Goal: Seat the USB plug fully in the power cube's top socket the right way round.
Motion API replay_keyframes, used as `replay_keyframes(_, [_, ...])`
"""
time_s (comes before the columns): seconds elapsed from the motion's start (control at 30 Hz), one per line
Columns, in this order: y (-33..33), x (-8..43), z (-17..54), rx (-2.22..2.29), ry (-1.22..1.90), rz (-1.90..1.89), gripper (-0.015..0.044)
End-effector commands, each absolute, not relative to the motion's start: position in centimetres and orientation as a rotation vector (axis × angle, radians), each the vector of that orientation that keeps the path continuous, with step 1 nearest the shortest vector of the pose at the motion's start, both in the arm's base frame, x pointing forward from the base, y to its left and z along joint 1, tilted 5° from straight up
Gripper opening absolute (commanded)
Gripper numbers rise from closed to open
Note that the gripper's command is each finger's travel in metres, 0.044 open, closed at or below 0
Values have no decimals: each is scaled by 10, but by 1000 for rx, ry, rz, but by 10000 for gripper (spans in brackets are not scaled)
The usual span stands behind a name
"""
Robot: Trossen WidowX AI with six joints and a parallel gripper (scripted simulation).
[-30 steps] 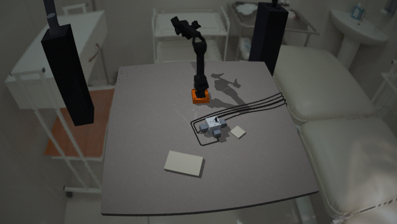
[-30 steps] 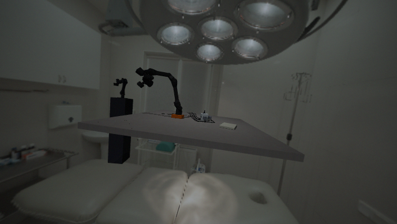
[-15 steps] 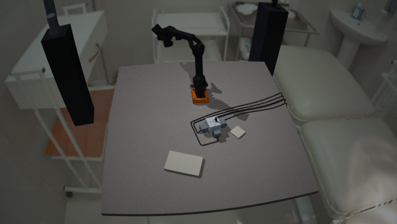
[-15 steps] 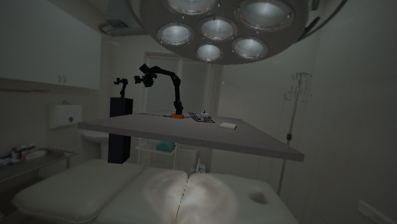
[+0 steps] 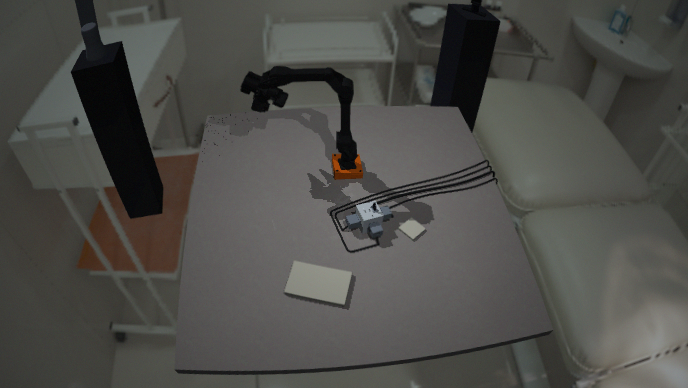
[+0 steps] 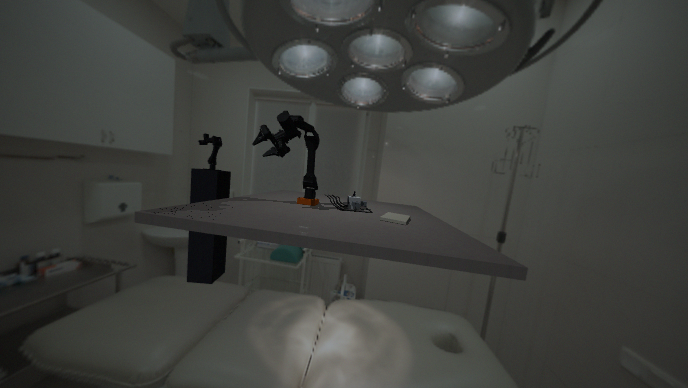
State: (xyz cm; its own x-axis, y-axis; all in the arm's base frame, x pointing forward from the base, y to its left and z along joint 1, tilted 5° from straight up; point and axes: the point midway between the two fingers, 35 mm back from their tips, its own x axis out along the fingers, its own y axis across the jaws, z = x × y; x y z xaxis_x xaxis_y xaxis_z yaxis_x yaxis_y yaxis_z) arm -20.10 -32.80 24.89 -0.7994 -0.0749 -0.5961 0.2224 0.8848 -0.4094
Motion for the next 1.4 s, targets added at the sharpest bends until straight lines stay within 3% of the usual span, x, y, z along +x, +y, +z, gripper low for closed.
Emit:
replay_keyframes(0.0, [-348, -145, 240, 13, 2291, -733, 440])
replay_keyframes(0.33, [-359, 21, 210, -29, 1843, -929, 440])
replay_keyframes(0.7, [-306, 156, 184, 211, 1476, -981, 440])
replay_keyframes(1.03, [-216, 246, 165, 529, 1290, -956, 440])
replay_keyframes(1.37, [-100, 293, 152, 876, 1251, -949, 440])
